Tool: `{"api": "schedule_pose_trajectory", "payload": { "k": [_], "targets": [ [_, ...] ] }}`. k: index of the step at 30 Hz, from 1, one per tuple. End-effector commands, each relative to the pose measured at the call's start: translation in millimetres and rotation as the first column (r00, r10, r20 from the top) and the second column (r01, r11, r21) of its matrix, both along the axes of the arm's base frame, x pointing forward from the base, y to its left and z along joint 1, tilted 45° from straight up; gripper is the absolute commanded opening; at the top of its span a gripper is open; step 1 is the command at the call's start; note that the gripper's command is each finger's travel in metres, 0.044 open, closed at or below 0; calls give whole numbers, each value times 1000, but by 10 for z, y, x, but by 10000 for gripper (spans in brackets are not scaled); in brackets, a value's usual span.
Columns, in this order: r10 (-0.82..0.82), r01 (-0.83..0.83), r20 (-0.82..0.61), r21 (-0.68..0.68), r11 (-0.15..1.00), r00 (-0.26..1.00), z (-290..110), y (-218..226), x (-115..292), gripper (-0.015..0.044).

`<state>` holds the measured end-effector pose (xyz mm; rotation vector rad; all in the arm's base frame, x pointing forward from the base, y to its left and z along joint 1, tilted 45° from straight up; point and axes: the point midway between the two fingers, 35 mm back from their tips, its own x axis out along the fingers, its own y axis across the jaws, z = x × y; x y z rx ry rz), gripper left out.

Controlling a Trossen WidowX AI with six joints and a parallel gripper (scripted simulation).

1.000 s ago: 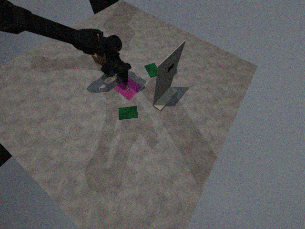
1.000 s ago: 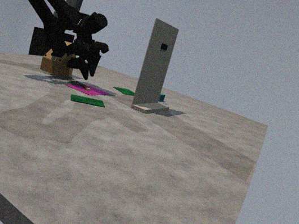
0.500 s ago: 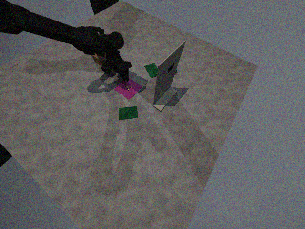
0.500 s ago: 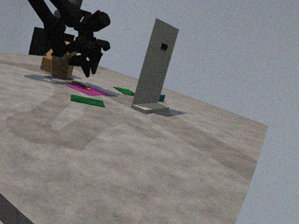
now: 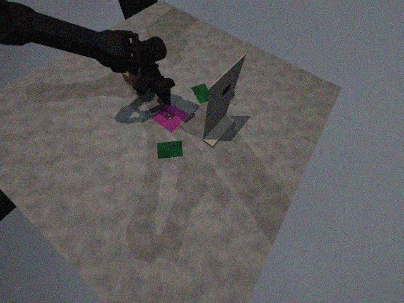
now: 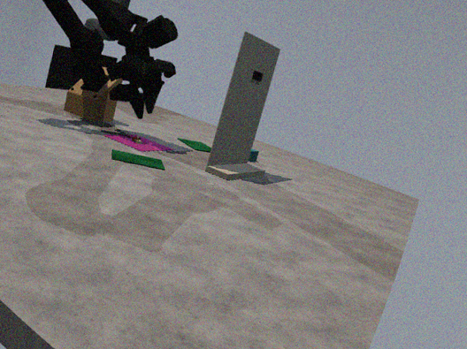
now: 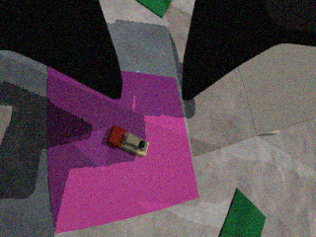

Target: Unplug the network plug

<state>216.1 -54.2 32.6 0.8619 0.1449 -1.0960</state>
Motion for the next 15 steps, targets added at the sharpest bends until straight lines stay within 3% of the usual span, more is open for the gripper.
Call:
{"api": "schedule_pose_trajectory", "payload": {
  "k": [1, 15],
  "targets": [
    [-2, 2, 14, 5, 1000, 1000, 48, 40, 32, 156],
    [-3, 3, 11, 7, 1000, 1000, 125, 132, 37, 156]
  ]
}}
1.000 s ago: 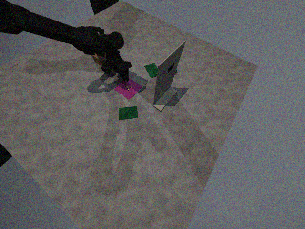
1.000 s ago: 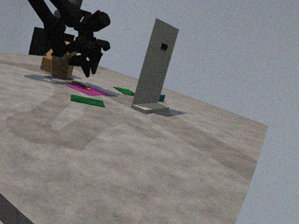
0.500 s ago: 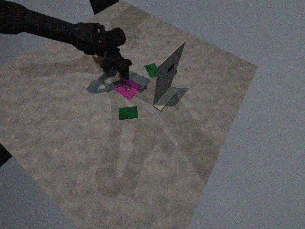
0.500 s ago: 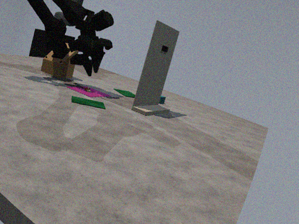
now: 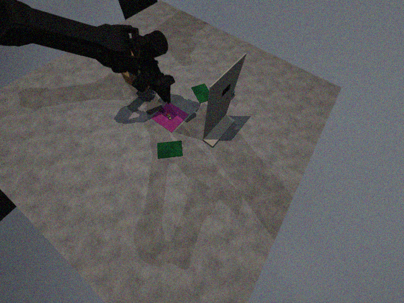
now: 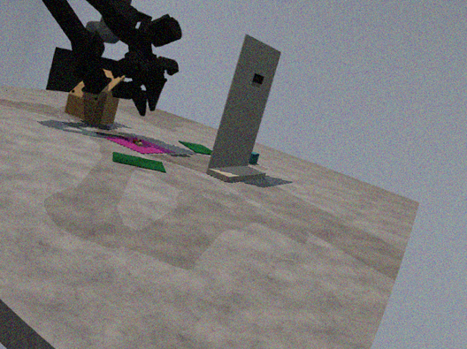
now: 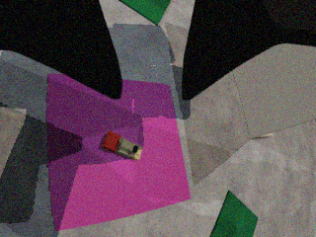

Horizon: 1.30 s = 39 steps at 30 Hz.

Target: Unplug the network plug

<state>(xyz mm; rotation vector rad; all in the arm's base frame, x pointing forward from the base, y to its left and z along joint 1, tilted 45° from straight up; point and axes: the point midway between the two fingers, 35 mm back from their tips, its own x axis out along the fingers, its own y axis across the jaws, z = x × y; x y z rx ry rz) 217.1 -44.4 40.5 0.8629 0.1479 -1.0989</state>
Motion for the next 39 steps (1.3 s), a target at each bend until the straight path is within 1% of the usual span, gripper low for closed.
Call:
{"api": "schedule_pose_trajectory", "payload": {
  "k": [1, 39],
  "targets": [
    [-1, 1, 14, 4, 1000, 1000, 52, 41, 28, 156],
    [3, -3, 22, -11, 1000, 1000, 345, 271, -2, 156]
  ]
}}
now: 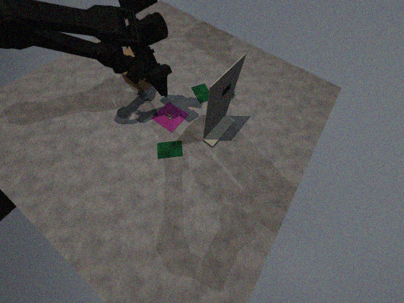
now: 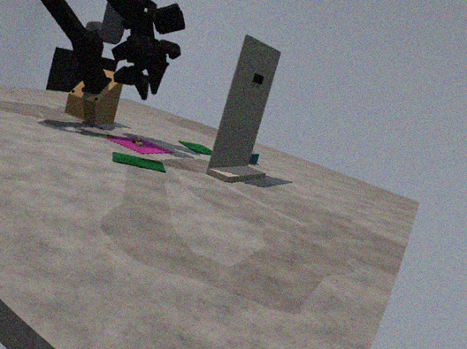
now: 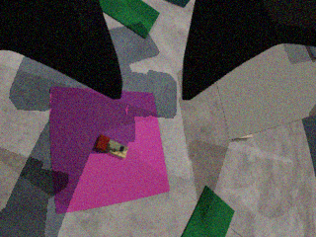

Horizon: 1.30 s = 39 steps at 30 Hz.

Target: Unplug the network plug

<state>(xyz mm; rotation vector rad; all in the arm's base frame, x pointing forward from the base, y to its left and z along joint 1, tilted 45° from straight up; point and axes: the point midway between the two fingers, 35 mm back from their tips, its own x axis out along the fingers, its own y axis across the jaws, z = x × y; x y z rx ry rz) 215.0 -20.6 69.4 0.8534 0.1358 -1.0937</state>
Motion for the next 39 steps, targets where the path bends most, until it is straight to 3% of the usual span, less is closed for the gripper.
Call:
{"api": "schedule_pose_trajectory", "payload": {
  "k": [1, 39],
  "targets": [
    [1, -1, 16, 3, 1000, 1000, 65, 40, 17, 156],
    [5, -5, 9, 6, 1000, 1000, 641, 621, 73, 156]
  ]
}}
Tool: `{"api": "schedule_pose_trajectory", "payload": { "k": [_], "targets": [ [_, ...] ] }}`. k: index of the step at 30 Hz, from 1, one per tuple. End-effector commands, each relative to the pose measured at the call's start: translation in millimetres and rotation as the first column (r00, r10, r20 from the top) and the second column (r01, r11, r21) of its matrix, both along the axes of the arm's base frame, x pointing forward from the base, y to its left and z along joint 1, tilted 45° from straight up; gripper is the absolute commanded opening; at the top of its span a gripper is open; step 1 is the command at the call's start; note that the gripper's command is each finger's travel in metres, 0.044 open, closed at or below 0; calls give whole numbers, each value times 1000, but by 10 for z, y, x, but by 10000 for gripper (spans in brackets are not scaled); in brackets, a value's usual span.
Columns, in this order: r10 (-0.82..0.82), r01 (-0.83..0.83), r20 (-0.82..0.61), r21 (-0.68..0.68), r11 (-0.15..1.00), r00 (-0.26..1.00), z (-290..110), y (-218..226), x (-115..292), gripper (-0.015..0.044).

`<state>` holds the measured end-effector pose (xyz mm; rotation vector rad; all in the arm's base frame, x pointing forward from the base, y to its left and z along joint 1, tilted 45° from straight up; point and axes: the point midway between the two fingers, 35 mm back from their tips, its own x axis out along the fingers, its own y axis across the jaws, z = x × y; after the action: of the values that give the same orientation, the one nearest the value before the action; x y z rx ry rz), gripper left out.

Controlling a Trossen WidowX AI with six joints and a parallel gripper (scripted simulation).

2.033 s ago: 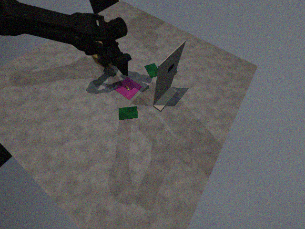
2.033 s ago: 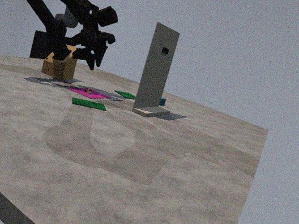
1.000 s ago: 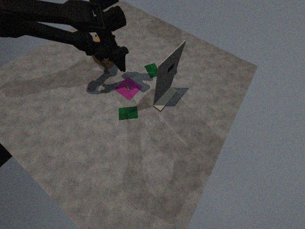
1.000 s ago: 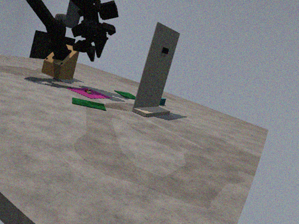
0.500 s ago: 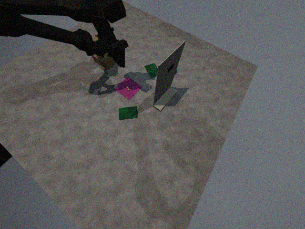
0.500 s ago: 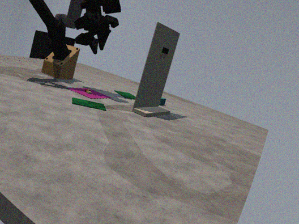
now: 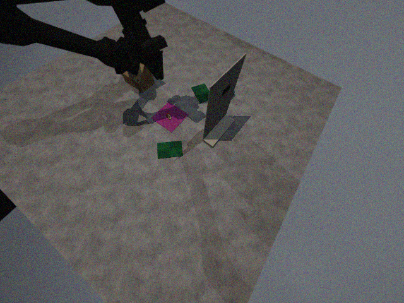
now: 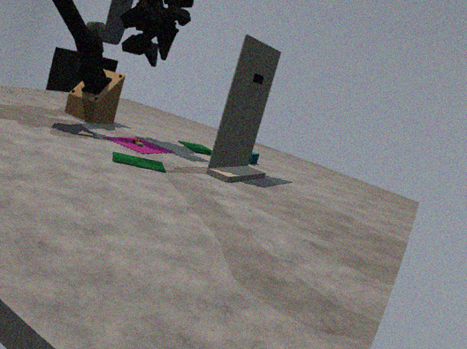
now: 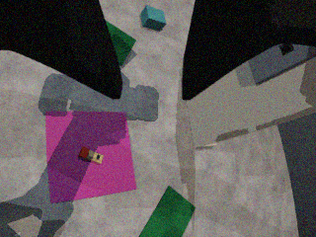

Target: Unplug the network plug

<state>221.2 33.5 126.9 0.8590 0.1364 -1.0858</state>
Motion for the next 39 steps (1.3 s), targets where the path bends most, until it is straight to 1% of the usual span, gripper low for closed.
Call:
{"api": "schedule_pose_trajectory", "payload": {
  "k": [1, 11, 22, 39],
  "targets": [
    [-1, 1, 4, 1, 1000, 1000, 89, 99, 11, 156],
    [-2, 2, 14, -7, 1000, 1000, 282, 257, -6, 156],
    [-2, 2, 14, -7, 1000, 1000, 282, 257, -6, 440],
    [-2, 2, 14, -7, 1000, 1000, 282, 257, -6, 440]
  ]
}}
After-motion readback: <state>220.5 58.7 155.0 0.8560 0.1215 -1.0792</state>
